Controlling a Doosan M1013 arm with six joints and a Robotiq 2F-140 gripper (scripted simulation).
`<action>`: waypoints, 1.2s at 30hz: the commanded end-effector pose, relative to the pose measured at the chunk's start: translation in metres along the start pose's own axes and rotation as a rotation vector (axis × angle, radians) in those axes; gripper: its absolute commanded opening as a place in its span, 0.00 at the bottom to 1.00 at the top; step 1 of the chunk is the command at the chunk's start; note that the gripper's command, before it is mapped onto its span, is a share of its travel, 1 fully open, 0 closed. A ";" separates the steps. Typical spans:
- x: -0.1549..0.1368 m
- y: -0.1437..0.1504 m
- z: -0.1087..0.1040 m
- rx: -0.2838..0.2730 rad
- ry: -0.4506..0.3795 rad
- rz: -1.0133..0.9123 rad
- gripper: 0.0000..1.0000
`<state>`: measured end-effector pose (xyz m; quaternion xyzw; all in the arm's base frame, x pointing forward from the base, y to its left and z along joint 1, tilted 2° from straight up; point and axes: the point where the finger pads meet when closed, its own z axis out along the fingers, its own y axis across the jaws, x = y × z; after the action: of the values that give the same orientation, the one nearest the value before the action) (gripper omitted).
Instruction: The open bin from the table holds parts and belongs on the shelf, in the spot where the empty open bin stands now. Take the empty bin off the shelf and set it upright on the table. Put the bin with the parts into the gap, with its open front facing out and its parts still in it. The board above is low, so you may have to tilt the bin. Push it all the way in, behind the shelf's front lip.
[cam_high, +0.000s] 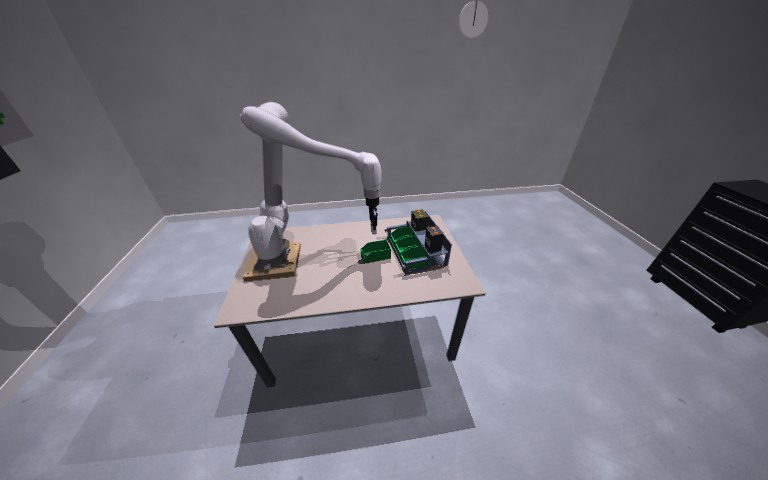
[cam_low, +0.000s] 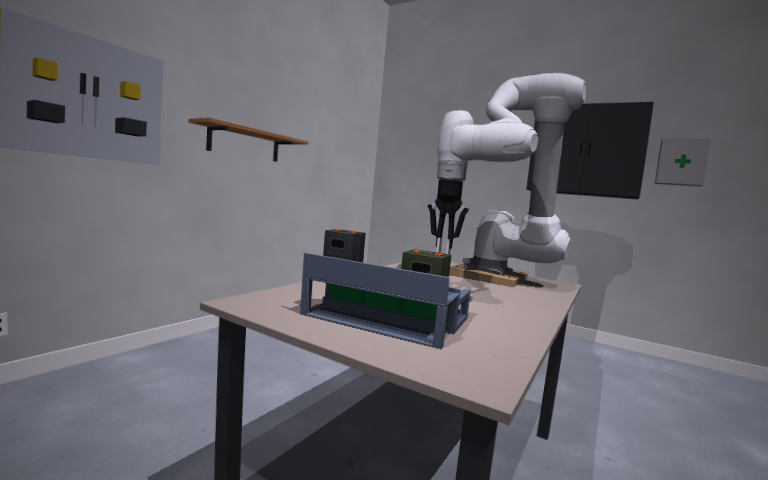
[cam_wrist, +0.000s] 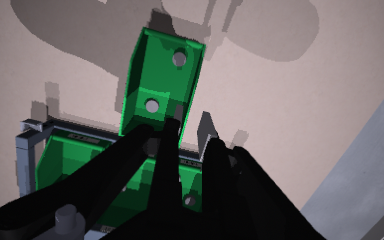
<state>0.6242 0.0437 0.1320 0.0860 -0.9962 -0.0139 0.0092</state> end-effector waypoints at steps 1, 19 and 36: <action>0.000 0.000 -0.001 0.000 0.000 0.000 0.24; 0.000 0.000 -0.001 0.000 0.000 0.000 0.10; -0.030 -0.030 0.001 0.000 0.000 0.299 0.10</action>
<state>0.6390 0.0332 0.1312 0.0241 -0.9995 -0.0156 0.0093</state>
